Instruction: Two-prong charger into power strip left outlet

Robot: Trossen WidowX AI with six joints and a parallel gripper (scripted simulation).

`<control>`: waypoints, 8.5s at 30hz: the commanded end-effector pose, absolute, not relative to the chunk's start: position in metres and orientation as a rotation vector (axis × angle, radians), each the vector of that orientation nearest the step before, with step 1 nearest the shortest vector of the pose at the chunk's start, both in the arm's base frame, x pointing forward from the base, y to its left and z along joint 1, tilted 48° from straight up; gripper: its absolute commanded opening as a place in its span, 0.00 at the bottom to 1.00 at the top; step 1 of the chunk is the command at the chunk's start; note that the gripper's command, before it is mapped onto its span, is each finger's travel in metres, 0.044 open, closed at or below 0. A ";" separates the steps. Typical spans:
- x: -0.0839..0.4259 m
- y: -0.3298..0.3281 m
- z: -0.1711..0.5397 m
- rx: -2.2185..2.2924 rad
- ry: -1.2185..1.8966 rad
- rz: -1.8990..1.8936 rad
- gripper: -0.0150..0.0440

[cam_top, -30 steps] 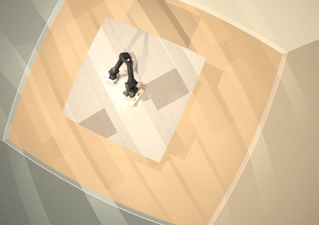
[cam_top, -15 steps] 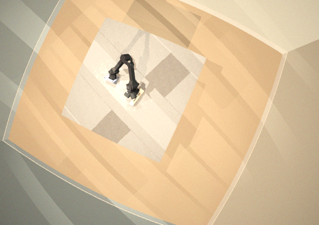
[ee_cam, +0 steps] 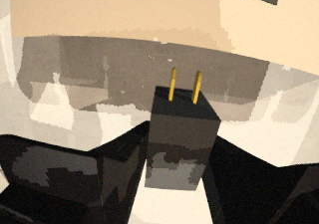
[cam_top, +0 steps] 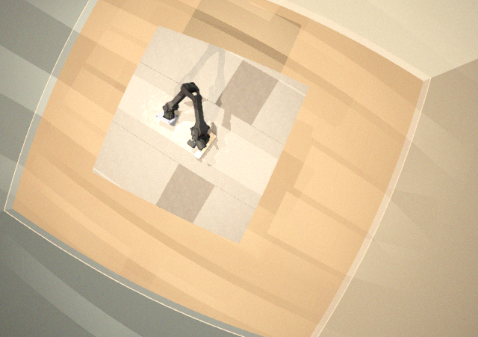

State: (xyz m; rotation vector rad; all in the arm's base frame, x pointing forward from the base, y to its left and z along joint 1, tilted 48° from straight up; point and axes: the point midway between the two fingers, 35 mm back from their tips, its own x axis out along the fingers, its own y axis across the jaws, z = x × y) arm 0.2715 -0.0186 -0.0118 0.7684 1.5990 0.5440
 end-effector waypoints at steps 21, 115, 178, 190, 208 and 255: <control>0.277 -0.019 -0.011 0.775 1.595 0.541 0.25; 0.294 -0.022 -0.013 0.774 1.594 0.541 0.25; 0.308 -0.022 -0.015 0.774 1.594 0.541 0.25; 0.306 -0.022 -0.014 0.774 1.594 0.541 0.25; 0.306 -0.023 -0.013 0.774 1.594 0.541 0.25; 0.309 -0.022 -0.014 0.774 1.594 0.541 0.25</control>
